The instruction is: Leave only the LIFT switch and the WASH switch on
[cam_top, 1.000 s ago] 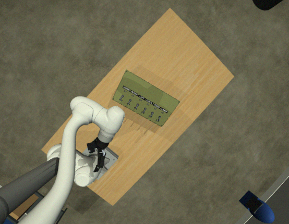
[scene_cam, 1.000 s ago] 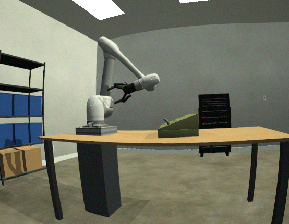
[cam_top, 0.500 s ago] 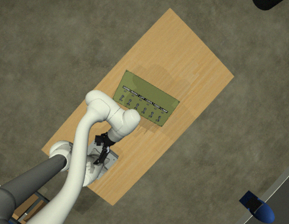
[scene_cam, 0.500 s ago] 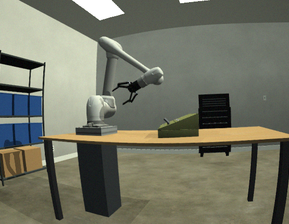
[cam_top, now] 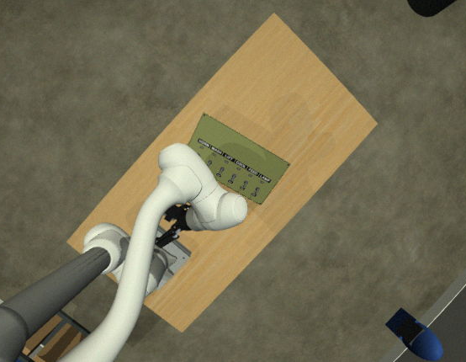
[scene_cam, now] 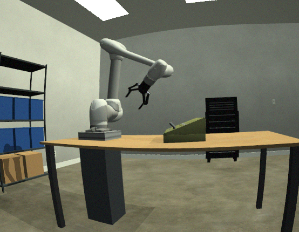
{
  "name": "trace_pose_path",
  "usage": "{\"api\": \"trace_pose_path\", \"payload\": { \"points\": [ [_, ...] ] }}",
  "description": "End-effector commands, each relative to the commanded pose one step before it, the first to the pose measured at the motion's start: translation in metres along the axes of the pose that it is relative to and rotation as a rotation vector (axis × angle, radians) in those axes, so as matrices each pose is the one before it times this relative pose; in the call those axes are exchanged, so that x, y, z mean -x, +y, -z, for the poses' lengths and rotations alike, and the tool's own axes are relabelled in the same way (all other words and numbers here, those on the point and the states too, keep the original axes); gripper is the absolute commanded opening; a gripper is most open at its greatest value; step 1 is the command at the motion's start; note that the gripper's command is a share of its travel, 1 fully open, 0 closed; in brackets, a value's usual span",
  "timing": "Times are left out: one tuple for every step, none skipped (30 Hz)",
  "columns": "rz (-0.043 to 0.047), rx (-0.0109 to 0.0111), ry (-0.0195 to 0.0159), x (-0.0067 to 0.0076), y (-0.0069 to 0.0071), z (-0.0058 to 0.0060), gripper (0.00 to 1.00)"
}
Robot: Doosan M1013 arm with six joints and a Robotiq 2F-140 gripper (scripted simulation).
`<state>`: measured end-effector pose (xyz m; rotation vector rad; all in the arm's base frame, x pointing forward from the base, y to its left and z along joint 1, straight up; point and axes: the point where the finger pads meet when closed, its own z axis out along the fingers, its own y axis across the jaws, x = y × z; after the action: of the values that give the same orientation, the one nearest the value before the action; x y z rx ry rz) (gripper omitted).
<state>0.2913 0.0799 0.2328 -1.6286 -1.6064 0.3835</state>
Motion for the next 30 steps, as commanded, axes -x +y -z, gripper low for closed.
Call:
{"api": "trace_pose_path", "payload": {
  "points": [
    [-0.08841,0.09056,0.03584,-0.00933,0.01807,0.00774,1.0],
    [0.0,0.0,0.0,0.0,0.0,0.0,1.0],
    [-0.07015,0.07073,0.03208,-0.00848,0.01422,0.00561,1.0],
    [-0.01722,0.01687,0.00846,-0.00236,0.00337,0.00128,1.0],
    [-0.02001,0.02056,0.00858,-0.00281,0.00399,0.00096,1.0],
    [-0.02393,0.0242,0.01083,-0.00347,0.00469,0.00121,1.0],
    [-0.02462,0.02444,0.01176,-0.0037,0.00472,0.0013,1.0],
    [-0.02446,0.02405,0.01194,-0.00381,0.00461,0.00124,1.0],
    [-0.02413,0.02471,0.01044,-0.00386,0.00458,0.00061,1.0],
    [-0.02419,0.02433,0.01115,-0.004,0.00446,0.00068,1.0],
    [-0.02432,0.02401,0.01189,-0.00415,0.00436,0.00074,1.0],
    [-0.02412,0.02402,0.0114,-0.00421,0.00426,0.00048,1.0],
    [-0.02395,0.0244,0.01061,-0.00427,0.00419,0.00009,1.0],
    [-0.02405,0.02405,0.01141,-0.00441,0.00406,0.00016,1.0],
    [-0.02396,0.0235,0.01209,-0.00452,0.00389,0.00023,1.0],
    [-0.02363,0.0239,0.01073,-0.0045,0.00381,-0.00026,1.0],
    [-0.02358,0.02384,0.01093,-0.0046,0.00367,-0.00036,1.0],
    [0.0,0.0,0.0,0.0,0.0,0.0,1.0],
    [0.0,0.0,0.0,0.0,0.0,0.0,1.0],
    [-0.06765,0.06763,0.03276,-0.01351,0.01012,-0.00105,1.0],
    [-0.01665,0.01685,0.00796,-0.00349,0.00224,-0.00059,1.0],
    [-0.01926,0.01921,0.00982,-0.00412,0.00247,-0.00062,1.0],
    [-0.02241,0.02238,0.0111,-0.0048,0.00279,-0.00087,1.0],
    [-0.02293,0.02367,0.00972,-0.00483,0.00284,-0.00137,1.0],
    [-0.02272,0.02307,0.01076,-0.00496,0.0026,-0.00126,1.0],
    [-0.02248,0.0226,0.01106,-0.00499,0.0024,-0.00126,1.0],
    [-0.02228,0.02267,0.01012,-0.00487,0.00231,-0.0015,1.0],
    [-0.02209,0.02208,0.01123,-0.00503,0.00205,-0.00139,1.0],
    [-0.0219,0.02194,0.01113,-0.00504,0.00189,-0.0015,1.0],
    [-0.02158,0.02204,0.01046,-0.00496,0.00177,-0.00172,1.0]
  ]
}}
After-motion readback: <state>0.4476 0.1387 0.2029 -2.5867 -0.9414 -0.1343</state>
